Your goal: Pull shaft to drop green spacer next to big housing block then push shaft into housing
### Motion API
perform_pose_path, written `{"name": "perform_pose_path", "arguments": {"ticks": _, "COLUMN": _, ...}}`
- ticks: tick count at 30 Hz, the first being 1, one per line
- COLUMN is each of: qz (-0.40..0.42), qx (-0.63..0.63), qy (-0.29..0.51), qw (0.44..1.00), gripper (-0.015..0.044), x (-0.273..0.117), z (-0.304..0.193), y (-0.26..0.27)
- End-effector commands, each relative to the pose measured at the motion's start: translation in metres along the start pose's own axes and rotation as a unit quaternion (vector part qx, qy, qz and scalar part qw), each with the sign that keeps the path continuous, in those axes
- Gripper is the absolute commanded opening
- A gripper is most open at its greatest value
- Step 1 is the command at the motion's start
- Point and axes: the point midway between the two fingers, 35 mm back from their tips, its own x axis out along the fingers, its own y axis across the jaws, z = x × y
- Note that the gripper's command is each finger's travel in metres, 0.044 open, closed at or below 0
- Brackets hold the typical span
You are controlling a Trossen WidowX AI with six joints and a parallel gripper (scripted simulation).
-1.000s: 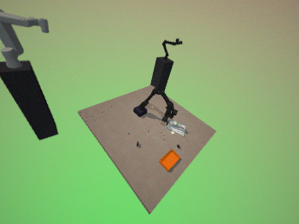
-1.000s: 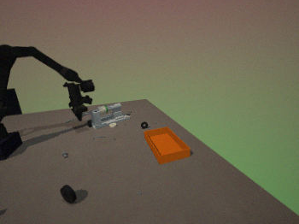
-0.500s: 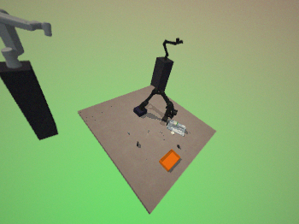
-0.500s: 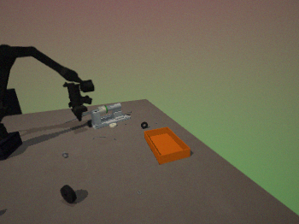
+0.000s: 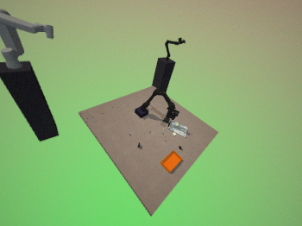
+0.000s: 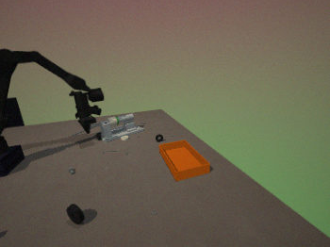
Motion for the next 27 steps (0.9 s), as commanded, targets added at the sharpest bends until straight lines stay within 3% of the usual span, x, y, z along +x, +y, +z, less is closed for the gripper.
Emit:
{"name": "perform_pose_path", "arguments": {"ticks": 1, "qz": -0.001, "qx": 0.000, "qy": 0.002, "qw": 1.000, "gripper": 0.0000, "x": -0.0001, "z": -0.0016, "y": -0.0003}}
{"name": "perform_pose_path", "arguments": {"ticks": 27, "qz": -0.001, "qx": 0.000, "qy": 0.002, "qw": 1.000, "gripper": 0.0000, "x": -0.0001, "z": -0.0038, "y": -0.0003}}
